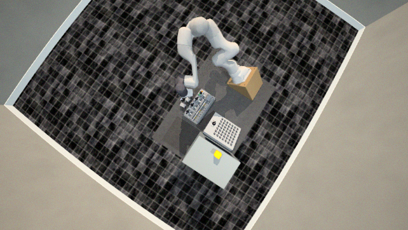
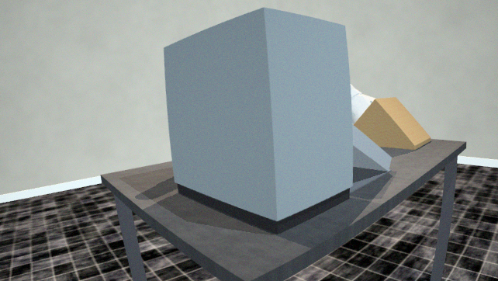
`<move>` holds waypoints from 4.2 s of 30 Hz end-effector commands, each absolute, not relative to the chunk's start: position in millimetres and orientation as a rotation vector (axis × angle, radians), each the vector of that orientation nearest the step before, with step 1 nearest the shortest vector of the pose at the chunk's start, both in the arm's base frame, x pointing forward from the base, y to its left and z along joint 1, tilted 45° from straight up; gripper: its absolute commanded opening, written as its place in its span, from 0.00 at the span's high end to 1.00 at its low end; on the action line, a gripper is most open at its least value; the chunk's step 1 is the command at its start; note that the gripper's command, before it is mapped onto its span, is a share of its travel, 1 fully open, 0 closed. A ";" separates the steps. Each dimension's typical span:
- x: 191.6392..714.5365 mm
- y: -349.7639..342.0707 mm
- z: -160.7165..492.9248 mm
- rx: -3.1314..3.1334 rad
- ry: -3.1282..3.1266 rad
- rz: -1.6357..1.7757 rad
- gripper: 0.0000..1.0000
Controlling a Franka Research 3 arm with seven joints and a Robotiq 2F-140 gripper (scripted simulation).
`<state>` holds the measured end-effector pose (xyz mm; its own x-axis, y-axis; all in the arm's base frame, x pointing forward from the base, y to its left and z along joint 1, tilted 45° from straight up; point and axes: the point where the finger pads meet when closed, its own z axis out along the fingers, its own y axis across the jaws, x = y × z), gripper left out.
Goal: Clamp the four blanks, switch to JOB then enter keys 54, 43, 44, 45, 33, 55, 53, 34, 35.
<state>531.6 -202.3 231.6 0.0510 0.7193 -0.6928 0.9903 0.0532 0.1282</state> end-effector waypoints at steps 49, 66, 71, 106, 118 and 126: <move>532.9 -205.6 226.4 1.720 1.729 -0.567 0.60; 533.9 -210.7 221.0 1.720 1.729 -0.567 0.60; 534.0 -211.5 220.2 1.720 1.729 -0.567 0.60; 534.3 -213.1 218.6 1.720 1.729 -0.567 0.60; 534.3 -213.1 218.6 1.720 1.729 -0.567 0.60; 534.3 -213.1 218.6 1.720 1.729 -0.567 1.00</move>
<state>534.6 -213.1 219.8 0.0524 0.7195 -0.6925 0.9900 0.0534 0.1304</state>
